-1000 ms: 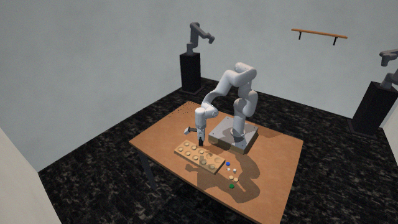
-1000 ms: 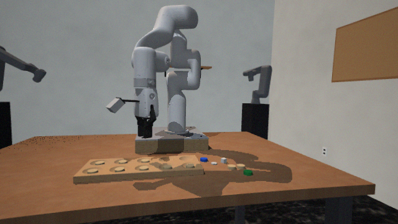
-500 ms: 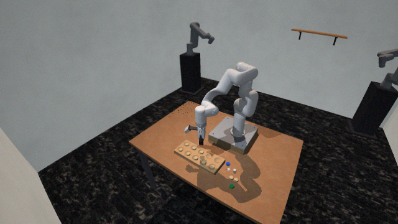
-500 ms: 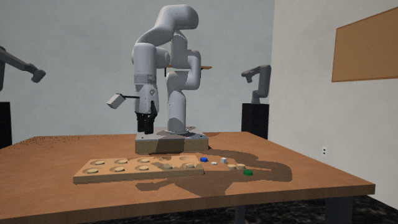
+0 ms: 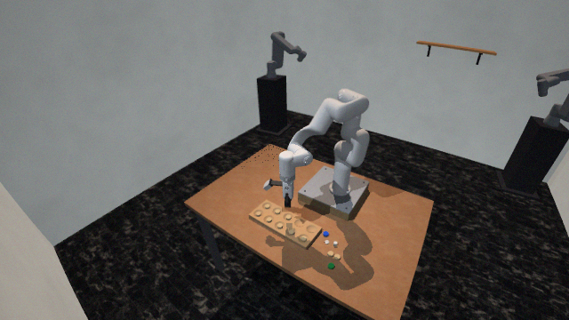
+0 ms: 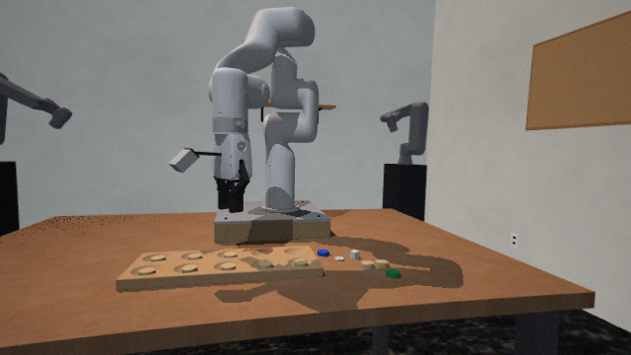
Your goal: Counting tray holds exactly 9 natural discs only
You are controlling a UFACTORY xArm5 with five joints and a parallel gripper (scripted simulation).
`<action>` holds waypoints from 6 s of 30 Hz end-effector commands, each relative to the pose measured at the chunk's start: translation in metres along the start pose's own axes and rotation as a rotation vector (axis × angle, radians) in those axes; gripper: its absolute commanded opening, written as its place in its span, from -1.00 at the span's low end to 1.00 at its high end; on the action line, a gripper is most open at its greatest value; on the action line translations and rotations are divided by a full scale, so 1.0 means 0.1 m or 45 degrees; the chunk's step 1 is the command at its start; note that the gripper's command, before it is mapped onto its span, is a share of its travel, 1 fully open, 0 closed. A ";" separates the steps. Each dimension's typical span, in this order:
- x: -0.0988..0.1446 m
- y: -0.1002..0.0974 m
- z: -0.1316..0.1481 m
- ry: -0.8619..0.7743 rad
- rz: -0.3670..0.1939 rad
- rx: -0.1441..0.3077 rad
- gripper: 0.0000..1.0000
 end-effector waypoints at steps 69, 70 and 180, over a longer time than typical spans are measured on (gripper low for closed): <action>1.96 0.12 -2.37 0.666 0.001 -0.004 -0.07; 1.96 0.13 -2.37 0.666 0.001 -0.004 -0.07; 0.65 -0.01 -0.65 0.667 0.002 -0.004 -1.00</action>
Point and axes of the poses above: the point where the finger pads meet when closed, its own y axis out along the fingers, its own z axis across the jaws, x = y × z, the point moved 10 cm from there along -y, back along the fingers, and after that the axes turned 6 degrees about -y, right-handed, at the moved point
